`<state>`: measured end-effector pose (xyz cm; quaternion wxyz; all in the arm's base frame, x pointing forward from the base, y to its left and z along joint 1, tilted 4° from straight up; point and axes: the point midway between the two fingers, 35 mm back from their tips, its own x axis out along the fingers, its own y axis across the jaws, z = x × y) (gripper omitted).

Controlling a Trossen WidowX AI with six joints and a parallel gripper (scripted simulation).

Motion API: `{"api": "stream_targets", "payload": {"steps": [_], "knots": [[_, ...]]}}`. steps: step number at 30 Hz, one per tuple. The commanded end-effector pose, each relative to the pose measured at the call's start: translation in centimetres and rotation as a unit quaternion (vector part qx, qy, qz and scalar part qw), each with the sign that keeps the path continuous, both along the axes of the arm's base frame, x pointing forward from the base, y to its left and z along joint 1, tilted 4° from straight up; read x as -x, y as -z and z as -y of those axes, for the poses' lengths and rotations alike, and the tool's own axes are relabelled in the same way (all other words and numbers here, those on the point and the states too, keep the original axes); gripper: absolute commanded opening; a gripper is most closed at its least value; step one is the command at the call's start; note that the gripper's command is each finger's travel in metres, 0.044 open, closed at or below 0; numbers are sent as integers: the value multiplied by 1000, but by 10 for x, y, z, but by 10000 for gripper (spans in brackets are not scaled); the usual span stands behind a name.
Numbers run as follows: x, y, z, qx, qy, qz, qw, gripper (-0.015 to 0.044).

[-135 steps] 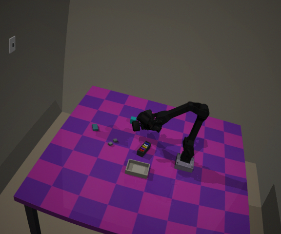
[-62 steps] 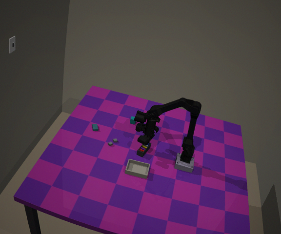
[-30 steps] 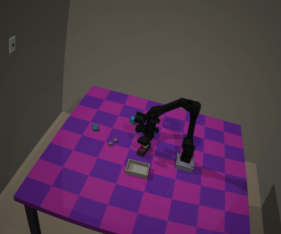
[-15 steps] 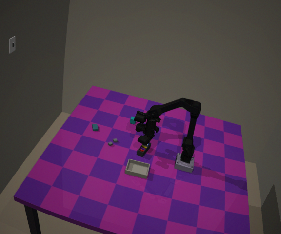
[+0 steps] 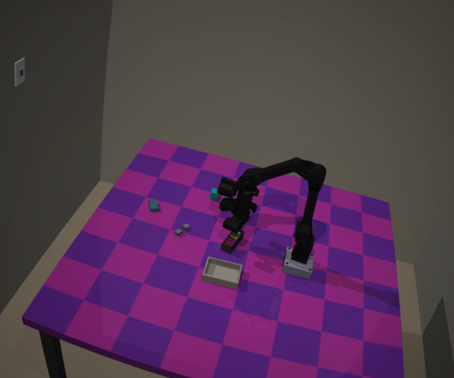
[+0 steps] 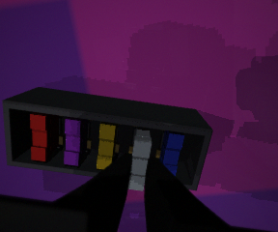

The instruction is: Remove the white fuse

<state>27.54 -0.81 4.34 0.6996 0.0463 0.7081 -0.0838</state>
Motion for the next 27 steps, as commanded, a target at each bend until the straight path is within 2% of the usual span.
{"api": "stream_targets", "payload": {"steps": [1,27], "knots": [[-1,-4,0,0,0,2,1000,0],[-1,-17,-1,0,-1,2,1000,0]]}}
